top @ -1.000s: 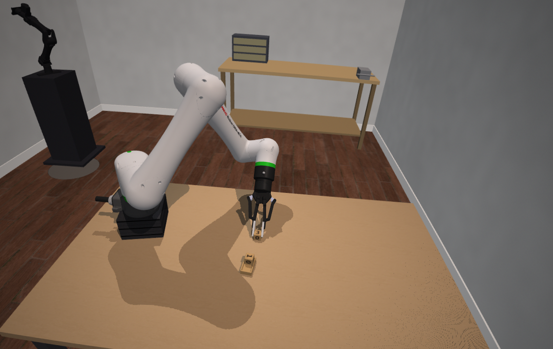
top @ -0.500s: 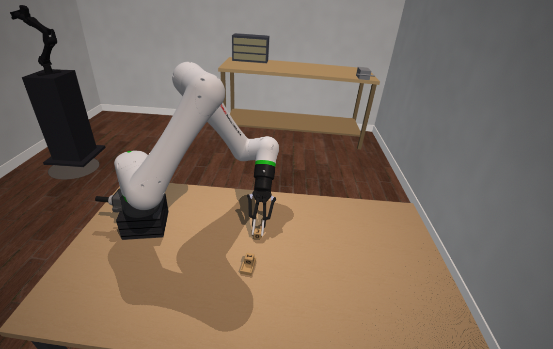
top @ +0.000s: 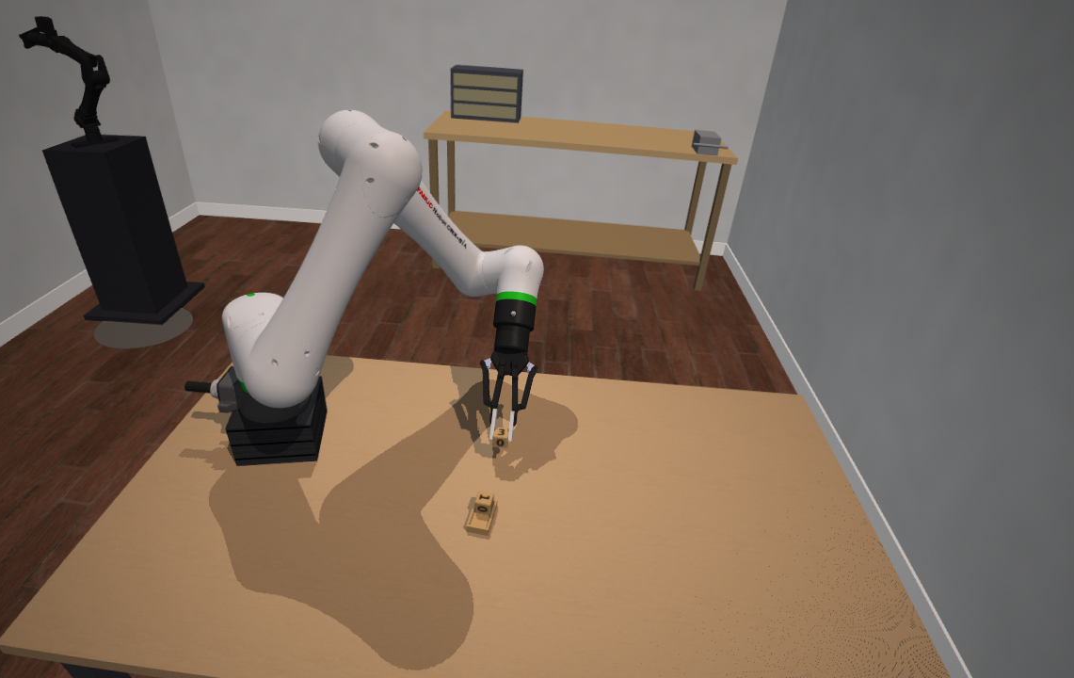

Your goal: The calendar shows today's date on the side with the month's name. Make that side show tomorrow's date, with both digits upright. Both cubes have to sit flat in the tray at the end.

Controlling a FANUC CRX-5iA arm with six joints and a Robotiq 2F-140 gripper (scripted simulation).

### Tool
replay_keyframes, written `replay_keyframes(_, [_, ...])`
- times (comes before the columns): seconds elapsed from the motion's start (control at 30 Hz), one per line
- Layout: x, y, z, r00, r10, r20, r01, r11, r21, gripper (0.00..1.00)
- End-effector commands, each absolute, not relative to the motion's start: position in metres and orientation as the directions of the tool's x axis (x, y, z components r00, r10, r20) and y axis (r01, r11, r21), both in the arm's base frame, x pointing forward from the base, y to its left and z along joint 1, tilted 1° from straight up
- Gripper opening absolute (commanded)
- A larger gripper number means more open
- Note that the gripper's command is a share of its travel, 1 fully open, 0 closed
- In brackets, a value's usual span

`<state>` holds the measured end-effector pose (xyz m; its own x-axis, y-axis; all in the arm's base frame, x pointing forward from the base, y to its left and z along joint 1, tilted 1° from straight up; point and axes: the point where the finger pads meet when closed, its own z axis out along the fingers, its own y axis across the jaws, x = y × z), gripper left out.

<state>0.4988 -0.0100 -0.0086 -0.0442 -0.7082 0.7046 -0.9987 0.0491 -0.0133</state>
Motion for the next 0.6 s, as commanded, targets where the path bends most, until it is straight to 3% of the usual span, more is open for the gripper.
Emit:
replay_keyframes(0.0, [0.4989,-0.01,-0.0004,-0.044,-0.708,0.705,-0.999,0.049,-0.014,0.25])
replay_keyframes(0.57, [0.4985,-0.0105,0.0037,-0.044,-0.719,0.693,-0.999,0.05,-0.011,0.25])
